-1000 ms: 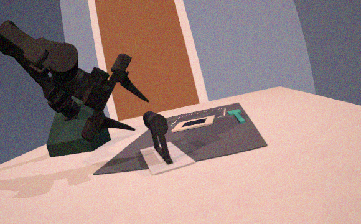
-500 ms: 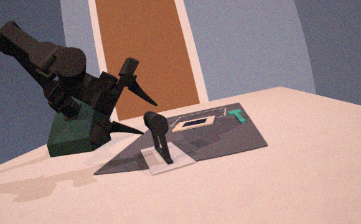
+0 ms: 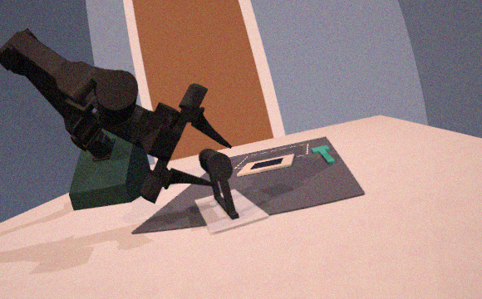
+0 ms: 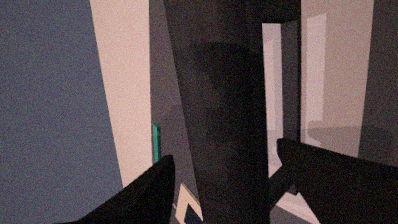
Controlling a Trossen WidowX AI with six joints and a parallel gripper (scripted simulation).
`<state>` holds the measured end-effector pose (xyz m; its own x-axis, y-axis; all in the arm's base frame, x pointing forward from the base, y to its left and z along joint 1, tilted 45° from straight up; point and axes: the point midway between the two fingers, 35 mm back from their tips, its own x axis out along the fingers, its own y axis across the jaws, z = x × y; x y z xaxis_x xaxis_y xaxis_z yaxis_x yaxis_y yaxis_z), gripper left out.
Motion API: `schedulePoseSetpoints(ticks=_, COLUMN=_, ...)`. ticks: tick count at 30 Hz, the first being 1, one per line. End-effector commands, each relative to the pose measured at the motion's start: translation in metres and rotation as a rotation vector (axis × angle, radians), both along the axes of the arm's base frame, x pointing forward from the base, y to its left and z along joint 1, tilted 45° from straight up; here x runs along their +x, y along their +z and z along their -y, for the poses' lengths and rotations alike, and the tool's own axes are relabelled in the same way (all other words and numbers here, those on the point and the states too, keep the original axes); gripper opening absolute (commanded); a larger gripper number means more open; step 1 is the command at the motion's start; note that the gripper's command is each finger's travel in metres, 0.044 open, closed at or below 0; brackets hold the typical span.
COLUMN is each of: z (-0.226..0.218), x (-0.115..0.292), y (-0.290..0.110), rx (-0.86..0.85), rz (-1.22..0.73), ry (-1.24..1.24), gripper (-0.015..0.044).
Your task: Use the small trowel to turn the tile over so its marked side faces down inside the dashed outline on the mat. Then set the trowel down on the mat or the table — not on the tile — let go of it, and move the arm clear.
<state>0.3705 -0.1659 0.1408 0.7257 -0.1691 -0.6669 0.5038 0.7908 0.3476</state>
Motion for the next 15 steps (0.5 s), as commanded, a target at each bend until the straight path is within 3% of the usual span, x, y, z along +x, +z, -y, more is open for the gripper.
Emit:
schedulePoseSetpoints(ticks=1, z=0.0014, x=0.0050, y=-0.0061, rx=0.002, rz=-0.003, ry=-0.004, gripper=0.0300)
schedulePoseSetpoints(ticks=8, z=0.0024, x=0.0110, y=-0.0128, rx=0.002, rz=-0.003, ry=-0.004, gripper=0.0300)
schedulePoseSetpoints(ticks=15, z=0.0024, x=0.0110, y=-0.0128, rx=0.002, rz=-0.003, ry=-0.004, gripper=0.0136)
